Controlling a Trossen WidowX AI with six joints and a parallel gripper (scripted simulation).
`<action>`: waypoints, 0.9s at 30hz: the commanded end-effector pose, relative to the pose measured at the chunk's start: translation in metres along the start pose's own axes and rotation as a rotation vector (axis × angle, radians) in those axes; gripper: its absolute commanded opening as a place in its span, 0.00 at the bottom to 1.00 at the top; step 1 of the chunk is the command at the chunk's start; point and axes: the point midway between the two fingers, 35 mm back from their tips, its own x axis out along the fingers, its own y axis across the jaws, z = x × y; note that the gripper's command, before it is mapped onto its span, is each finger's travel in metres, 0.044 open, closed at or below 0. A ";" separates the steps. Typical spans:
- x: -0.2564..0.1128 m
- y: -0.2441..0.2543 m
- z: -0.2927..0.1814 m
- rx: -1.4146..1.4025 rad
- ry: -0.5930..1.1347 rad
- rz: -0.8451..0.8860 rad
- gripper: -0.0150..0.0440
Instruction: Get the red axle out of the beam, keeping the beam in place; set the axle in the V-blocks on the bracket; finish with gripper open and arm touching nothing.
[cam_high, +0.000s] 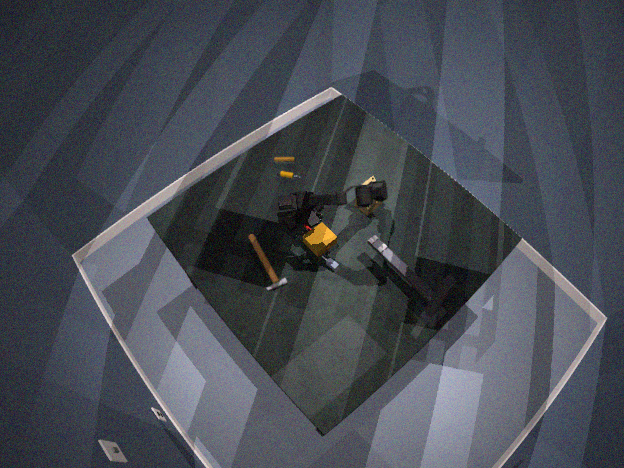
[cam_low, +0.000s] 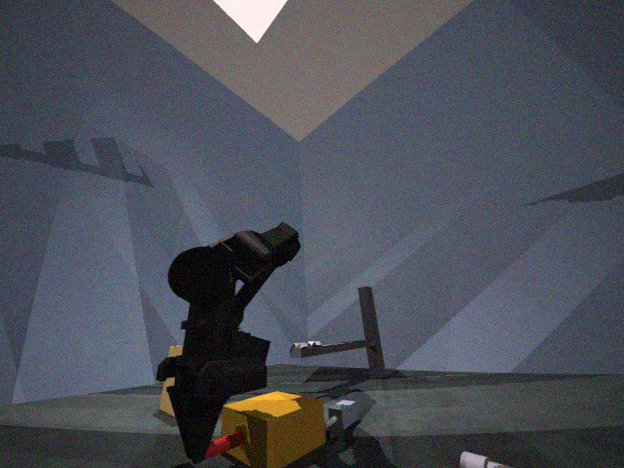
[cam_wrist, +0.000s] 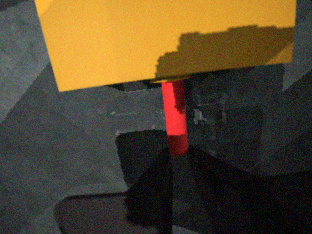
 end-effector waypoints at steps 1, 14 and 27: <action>-0.001 -0.002 -0.009 -0.006 0.005 -0.003 0.25; -0.002 -0.001 -0.031 -0.004 0.006 -0.004 0.25; -0.001 0.001 -0.052 -0.004 0.004 -0.005 0.25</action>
